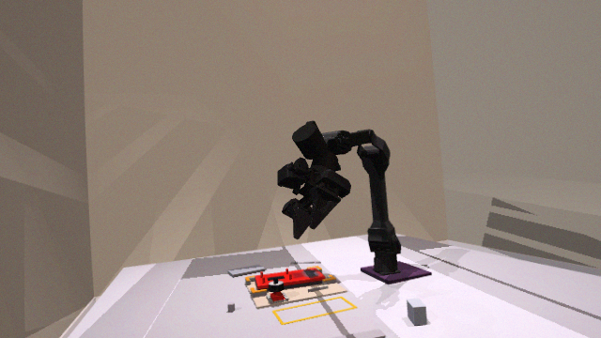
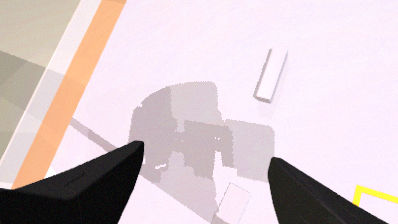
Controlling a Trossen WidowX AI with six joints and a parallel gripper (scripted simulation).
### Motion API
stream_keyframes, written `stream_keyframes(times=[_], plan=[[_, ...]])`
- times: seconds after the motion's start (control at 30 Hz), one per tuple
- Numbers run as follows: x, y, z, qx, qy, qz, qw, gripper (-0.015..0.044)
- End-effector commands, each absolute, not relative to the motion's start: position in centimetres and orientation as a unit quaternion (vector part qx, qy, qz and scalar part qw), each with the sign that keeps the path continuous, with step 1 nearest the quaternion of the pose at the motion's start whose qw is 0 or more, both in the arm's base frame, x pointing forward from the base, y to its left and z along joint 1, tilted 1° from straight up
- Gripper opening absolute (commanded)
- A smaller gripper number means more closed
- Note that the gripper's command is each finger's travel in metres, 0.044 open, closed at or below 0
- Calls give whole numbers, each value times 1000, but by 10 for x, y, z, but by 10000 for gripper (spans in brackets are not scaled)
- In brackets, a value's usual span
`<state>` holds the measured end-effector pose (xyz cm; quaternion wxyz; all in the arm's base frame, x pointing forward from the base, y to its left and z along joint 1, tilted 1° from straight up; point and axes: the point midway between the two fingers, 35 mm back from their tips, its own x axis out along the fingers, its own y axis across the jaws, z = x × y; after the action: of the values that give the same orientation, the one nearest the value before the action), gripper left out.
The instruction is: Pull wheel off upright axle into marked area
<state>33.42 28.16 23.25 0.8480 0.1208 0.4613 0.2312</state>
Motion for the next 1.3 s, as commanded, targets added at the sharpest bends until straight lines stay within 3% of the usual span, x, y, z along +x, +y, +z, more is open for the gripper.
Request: stream_keyframes(times=[0.0, 0.3, 0.6, 1.27], plan=[[354, 245, 212, 89, 494, 181, 846, 300], [376, 156, 169, 29, 586, 83, 805, 300], [368, 62, 137, -17, 696, 29, 718, 300], [370, 53, 99, -19, 704, 27, 710, 300]])
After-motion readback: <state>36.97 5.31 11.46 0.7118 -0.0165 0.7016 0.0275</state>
